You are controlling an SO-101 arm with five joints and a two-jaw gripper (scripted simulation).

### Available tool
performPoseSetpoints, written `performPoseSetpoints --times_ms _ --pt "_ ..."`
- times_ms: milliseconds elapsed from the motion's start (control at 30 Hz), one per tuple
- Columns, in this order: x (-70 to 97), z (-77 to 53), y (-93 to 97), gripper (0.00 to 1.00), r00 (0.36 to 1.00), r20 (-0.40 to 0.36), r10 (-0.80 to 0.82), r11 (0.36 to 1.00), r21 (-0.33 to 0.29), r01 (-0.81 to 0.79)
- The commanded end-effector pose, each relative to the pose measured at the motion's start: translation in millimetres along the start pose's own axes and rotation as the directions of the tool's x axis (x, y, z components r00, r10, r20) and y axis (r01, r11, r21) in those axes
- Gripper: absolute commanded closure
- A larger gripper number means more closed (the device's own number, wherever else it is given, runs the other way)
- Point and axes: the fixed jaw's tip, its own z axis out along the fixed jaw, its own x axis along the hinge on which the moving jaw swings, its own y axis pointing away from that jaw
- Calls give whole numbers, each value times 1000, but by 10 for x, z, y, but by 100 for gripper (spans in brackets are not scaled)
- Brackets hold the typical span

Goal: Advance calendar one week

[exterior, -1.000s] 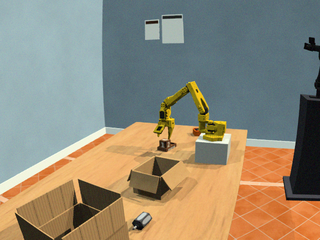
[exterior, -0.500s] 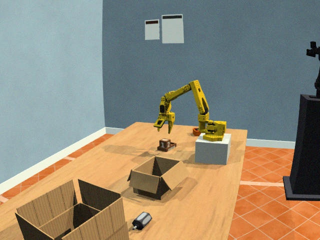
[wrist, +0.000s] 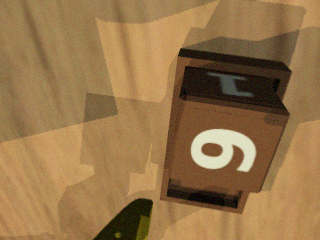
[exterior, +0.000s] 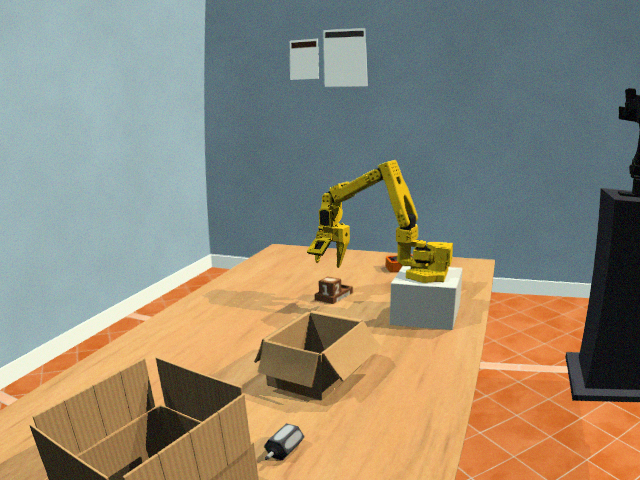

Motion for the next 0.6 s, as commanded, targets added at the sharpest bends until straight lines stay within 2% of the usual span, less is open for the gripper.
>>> performPoseSetpoints --times_ms 0,133,233,367,500,567 --pt "13 -49 -32 64 1000 3 1 1000 20 -1" --pt "12 -66 -43 64 1000 3 1 1000 29 -1" --pt "10 -129 -80 64 1000 5 1 998 63 -1" --pt "6 -298 -168 64 1000 9 0 989 150 -2" --pt "2 -538 -263 65 1000 15 -1 964 266 -3" --pt "2 -538 -263 65 1000 15 -1 964 266 -3"
